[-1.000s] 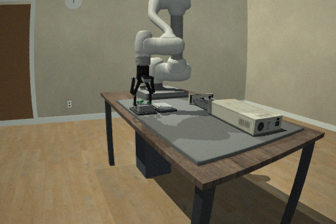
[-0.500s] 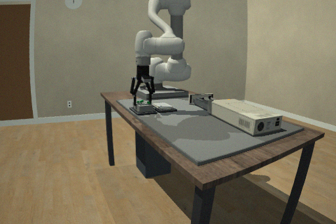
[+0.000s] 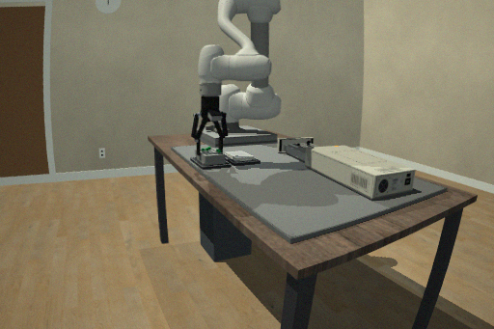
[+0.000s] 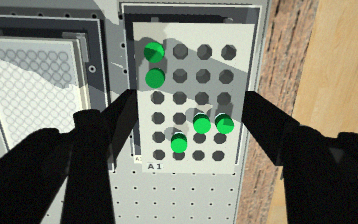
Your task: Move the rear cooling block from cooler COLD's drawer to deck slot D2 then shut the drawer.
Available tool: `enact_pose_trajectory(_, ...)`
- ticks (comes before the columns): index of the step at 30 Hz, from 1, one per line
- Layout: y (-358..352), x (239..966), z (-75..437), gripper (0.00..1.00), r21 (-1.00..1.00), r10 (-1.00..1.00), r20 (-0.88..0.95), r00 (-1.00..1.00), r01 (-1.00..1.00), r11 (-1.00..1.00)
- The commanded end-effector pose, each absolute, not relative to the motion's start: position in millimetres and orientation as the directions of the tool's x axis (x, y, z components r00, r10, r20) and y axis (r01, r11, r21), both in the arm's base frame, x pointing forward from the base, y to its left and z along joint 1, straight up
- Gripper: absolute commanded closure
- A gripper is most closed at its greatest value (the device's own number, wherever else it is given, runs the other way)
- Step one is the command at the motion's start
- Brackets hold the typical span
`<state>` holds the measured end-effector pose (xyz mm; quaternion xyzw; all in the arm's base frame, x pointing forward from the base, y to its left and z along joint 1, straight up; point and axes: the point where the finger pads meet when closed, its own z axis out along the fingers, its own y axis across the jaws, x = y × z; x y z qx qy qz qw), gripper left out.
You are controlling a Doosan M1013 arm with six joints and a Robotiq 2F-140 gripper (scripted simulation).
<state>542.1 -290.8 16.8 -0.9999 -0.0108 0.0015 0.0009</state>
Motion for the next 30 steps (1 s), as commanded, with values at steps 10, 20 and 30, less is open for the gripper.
enact_pose_trajectory(10,-293.0,542.4,55.9,0.34,0.001,0.029,-0.002,1.000,0.029,-1.000)
enact_pose_trajectory(20,-292.9,542.4,67.9,0.34,0.001,0.029,-0.002,1.000,0.029,-1.000)
enact_pose_trajectory(30,-292.9,542.4,78.6,0.34,0.001,0.029,-0.002,1.000,0.029,-1.000)
